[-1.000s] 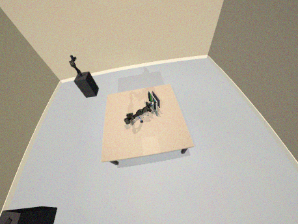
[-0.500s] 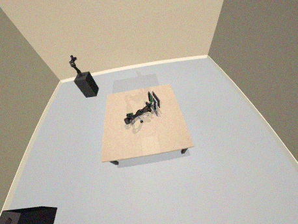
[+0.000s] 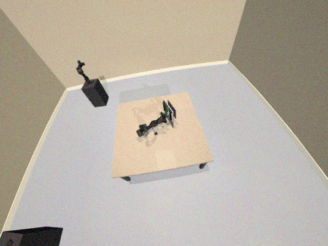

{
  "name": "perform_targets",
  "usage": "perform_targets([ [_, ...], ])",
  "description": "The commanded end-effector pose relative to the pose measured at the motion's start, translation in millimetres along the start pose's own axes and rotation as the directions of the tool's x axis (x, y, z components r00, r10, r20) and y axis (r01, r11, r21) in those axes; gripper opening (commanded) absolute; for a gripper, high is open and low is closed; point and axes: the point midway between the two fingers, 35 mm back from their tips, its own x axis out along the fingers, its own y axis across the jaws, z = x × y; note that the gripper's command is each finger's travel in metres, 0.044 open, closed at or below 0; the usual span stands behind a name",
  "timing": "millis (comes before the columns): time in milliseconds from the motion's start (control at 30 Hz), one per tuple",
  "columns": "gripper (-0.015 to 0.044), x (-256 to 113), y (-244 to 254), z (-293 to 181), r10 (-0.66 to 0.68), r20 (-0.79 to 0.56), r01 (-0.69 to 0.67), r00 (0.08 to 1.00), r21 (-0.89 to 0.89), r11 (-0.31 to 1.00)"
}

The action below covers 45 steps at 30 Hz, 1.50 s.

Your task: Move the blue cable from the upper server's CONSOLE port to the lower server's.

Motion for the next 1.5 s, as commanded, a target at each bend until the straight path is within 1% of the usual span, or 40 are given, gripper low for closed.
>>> perform_targets([
  [0,0.0,-0.7,2.3,1.6,0.009,-0.003,-0.009,1.0,-0.006,1.0],
  [1467,0.0,-0.4,2.2,7.1,0.008,-0.002,-0.008,1.0,-0.005,1.0],
])
